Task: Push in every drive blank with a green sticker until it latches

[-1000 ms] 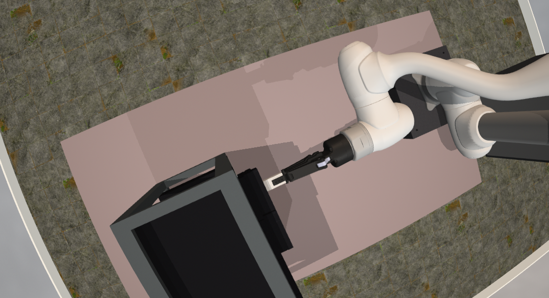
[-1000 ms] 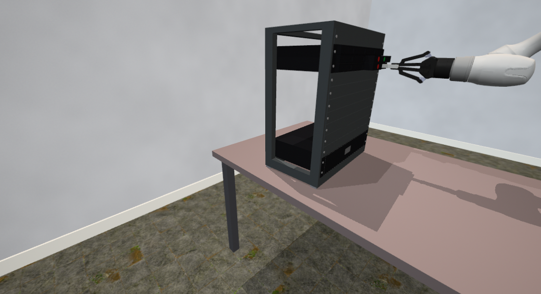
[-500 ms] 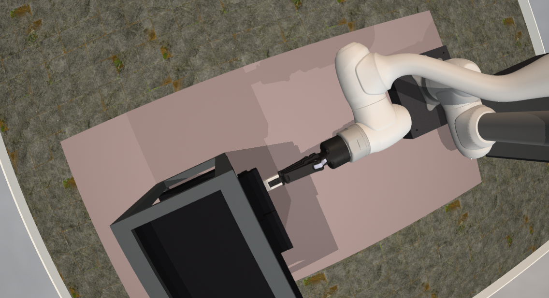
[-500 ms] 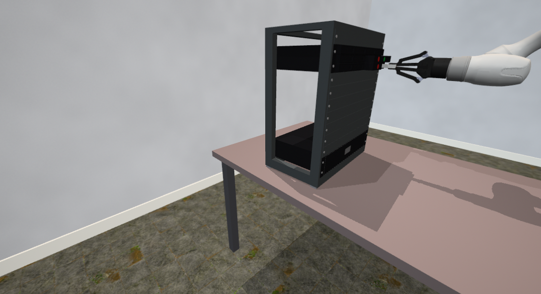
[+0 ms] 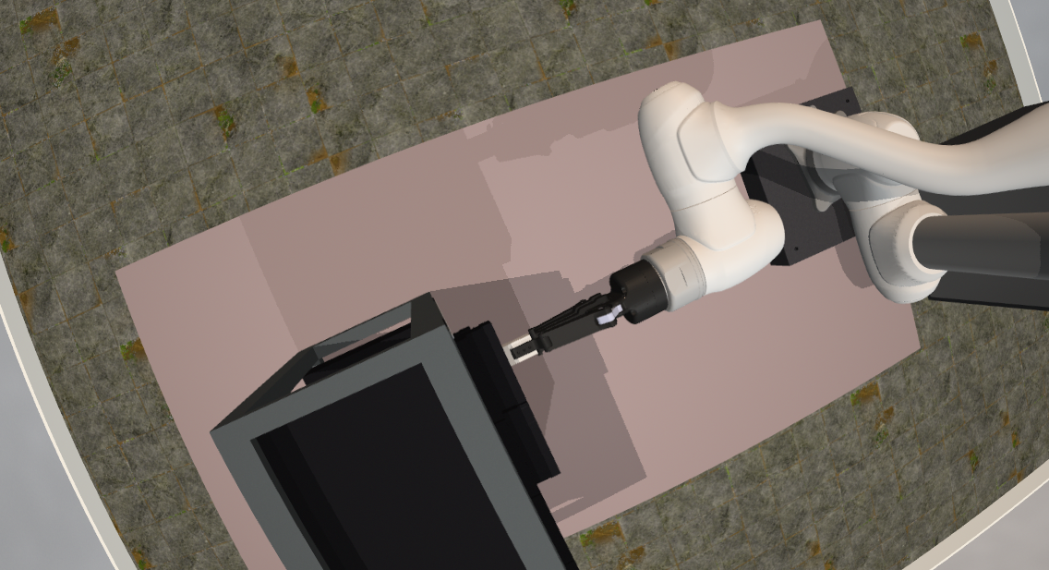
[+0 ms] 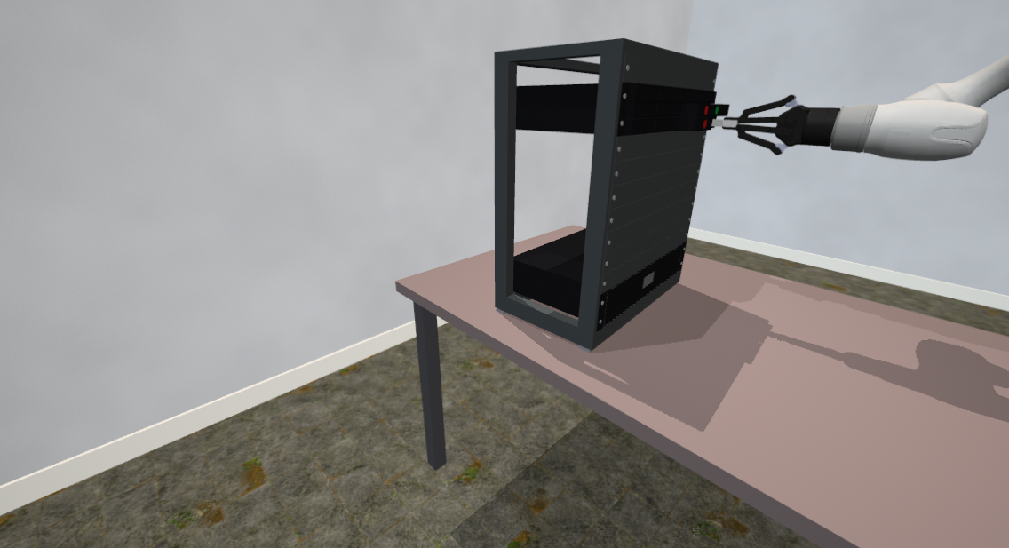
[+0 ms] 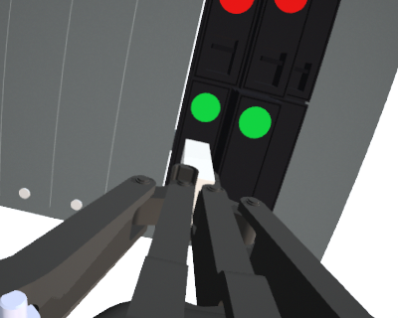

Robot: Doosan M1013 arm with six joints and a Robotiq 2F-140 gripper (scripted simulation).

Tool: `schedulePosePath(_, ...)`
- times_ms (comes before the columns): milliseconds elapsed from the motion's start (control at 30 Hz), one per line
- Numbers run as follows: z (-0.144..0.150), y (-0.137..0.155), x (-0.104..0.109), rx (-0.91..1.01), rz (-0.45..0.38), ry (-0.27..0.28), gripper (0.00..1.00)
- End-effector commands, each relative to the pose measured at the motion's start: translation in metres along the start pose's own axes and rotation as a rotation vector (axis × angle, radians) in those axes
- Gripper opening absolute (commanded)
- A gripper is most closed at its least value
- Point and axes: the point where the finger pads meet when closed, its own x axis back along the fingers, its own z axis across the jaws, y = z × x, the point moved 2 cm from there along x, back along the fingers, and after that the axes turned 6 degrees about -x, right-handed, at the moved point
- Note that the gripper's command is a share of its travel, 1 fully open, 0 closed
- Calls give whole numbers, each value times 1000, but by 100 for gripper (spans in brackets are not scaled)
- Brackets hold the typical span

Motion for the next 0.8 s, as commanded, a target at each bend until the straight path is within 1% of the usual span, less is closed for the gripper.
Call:
schedulePosePath(0, 0, 0, 0, 0, 0, 0, 0)
schedulePosePath(767, 0, 0, -3, 0, 0, 0, 0)
